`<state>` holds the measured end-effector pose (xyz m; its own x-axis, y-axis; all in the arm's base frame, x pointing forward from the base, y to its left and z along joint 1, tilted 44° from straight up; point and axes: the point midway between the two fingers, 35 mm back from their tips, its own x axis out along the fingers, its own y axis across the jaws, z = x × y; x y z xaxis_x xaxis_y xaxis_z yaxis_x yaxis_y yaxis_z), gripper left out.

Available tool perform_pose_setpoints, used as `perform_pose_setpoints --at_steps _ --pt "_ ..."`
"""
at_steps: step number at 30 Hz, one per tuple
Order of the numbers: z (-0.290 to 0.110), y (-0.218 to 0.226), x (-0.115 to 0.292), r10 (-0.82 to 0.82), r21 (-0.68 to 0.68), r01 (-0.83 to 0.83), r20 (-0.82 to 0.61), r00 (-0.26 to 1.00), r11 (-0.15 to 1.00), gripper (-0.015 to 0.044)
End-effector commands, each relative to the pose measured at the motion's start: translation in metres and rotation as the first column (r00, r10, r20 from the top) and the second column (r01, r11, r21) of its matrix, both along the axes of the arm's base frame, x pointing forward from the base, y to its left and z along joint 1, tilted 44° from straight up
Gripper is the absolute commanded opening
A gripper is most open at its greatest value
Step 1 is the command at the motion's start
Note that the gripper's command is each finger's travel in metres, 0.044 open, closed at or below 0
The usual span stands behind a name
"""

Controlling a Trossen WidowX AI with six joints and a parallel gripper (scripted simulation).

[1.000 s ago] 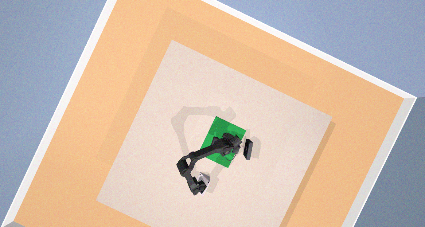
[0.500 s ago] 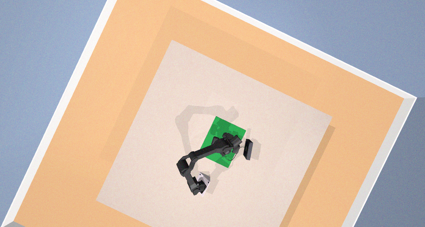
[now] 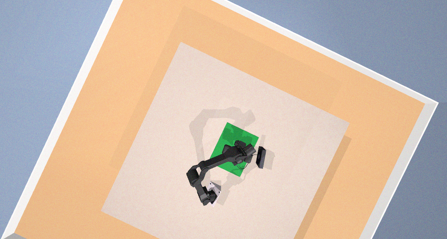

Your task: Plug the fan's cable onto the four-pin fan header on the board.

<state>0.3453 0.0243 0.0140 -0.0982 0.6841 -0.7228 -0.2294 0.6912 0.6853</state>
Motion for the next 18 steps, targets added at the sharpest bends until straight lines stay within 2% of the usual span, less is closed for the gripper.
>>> perform_pose_setpoints --at_steps 1,7,14,18 --pt "0.022 -0.022 0.005 -0.005 -0.006 0.005 0.016 1.000 1.000 0.0260" --pt "0.026 -0.019 0.011 -0.005 -0.007 0.005 0.017 1.000 1.000 0.0260" --pt "0.068 0.030 0.065 -0.006 -0.006 0.006 0.020 1.000 1.000 0.0260" --pt "0.084 0.052 0.078 -0.005 -0.001 0.005 0.020 1.000 1.000 0.0260"
